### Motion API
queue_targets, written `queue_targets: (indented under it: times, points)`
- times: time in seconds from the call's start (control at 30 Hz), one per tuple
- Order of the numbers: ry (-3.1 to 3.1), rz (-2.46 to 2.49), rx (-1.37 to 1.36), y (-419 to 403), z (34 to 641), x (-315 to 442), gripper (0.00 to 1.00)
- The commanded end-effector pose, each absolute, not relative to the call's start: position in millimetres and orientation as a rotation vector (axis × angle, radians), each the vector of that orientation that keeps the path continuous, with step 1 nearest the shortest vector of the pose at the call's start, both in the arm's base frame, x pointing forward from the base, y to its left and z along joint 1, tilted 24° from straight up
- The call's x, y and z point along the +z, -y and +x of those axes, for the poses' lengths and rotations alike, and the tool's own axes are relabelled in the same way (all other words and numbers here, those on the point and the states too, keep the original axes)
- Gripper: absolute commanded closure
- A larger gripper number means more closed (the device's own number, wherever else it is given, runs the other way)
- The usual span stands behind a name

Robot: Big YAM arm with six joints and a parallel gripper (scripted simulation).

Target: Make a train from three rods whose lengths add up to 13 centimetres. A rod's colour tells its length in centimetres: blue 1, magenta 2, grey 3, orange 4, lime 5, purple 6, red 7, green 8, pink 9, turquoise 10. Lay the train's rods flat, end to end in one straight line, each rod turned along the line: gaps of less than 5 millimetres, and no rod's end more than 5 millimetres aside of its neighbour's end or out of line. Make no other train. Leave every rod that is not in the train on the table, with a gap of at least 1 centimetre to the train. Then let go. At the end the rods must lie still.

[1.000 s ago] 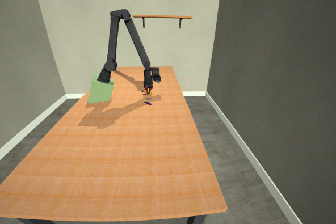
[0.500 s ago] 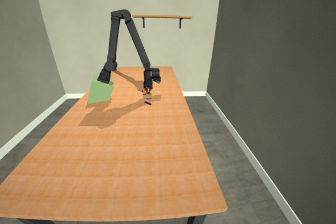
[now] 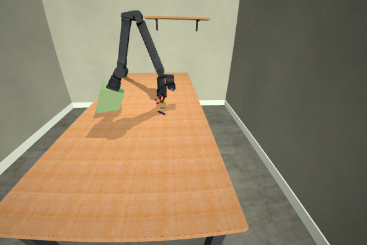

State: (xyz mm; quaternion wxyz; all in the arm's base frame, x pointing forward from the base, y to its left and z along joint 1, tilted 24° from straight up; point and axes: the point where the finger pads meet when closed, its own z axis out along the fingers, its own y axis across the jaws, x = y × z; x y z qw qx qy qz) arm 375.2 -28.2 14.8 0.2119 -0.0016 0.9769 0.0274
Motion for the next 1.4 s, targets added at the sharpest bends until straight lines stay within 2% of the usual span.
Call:
queue_targets:
  times: [0.0,0.43,0.57,0.63,0.67,0.8,0.93,1.37]
  points:
    - [-2.715,-0.013,0.079,23.7,379.9,12.9,0.96]
    - [-2.715,-0.013,0.079,23.7,379.9,12.9,0.96]
    - [-2.715,-0.013,0.079,23.7,379.9,12.9,0.88]
    - [-2.715,-0.014,0.079,23.7,379.9,12.9,0.88]
    - [-2.715,-0.014,0.079,23.7,379.9,12.9,0.84]
    - [-2.715,-0.014,0.079,23.7,379.9,12.9,0.84]
    - [-2.715,-0.014,0.079,23.7,379.9,12.9,0.77]
    - [-2.725,-0.014,0.080,23.4,377.3,12.6,0.77]
